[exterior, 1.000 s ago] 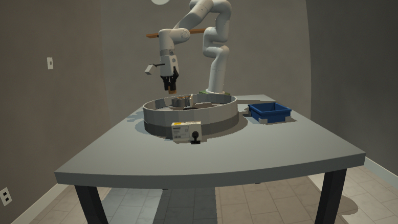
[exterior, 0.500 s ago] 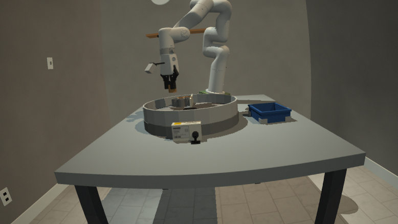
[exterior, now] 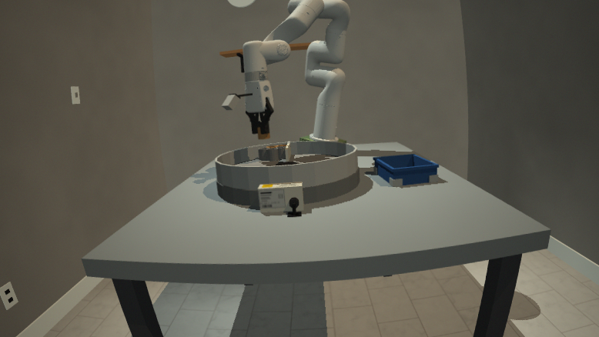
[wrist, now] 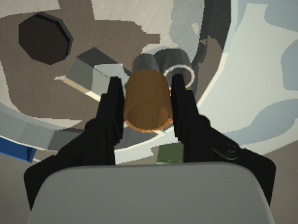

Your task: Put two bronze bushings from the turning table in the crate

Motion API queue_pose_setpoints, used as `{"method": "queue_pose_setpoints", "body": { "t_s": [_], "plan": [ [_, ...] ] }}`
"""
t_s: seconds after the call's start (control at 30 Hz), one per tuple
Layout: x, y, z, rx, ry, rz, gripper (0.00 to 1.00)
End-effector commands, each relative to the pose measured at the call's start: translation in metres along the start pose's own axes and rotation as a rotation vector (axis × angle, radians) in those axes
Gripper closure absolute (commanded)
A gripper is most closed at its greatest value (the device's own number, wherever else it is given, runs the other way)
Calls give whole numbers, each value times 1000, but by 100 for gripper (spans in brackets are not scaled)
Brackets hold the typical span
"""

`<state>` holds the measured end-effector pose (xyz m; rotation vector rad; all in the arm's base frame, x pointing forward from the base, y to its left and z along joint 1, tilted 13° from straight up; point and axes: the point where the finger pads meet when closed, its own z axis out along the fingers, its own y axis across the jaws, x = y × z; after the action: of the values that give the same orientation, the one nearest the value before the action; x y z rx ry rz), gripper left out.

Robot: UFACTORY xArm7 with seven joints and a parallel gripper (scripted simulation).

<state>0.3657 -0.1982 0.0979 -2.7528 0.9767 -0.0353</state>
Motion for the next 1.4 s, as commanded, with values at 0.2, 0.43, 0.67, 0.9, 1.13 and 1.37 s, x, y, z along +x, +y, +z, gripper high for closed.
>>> {"method": "queue_pose_setpoints", "body": {
  "t_s": [0.2,0.43,0.67,0.9,1.13,1.37],
  "plan": [
    [-33,-61,-2,0,5,-1,100],
    [-58,-106,-1,0,5,-1,100],
    [-87,-157,-1,0,5,-1,100],
    [-109,-195,-1,0,5,-1,100],
    [-142,-255,-1,0,5,-1,100],
    [-173,-308,-1,0,5,-1,100]
  ]
}}
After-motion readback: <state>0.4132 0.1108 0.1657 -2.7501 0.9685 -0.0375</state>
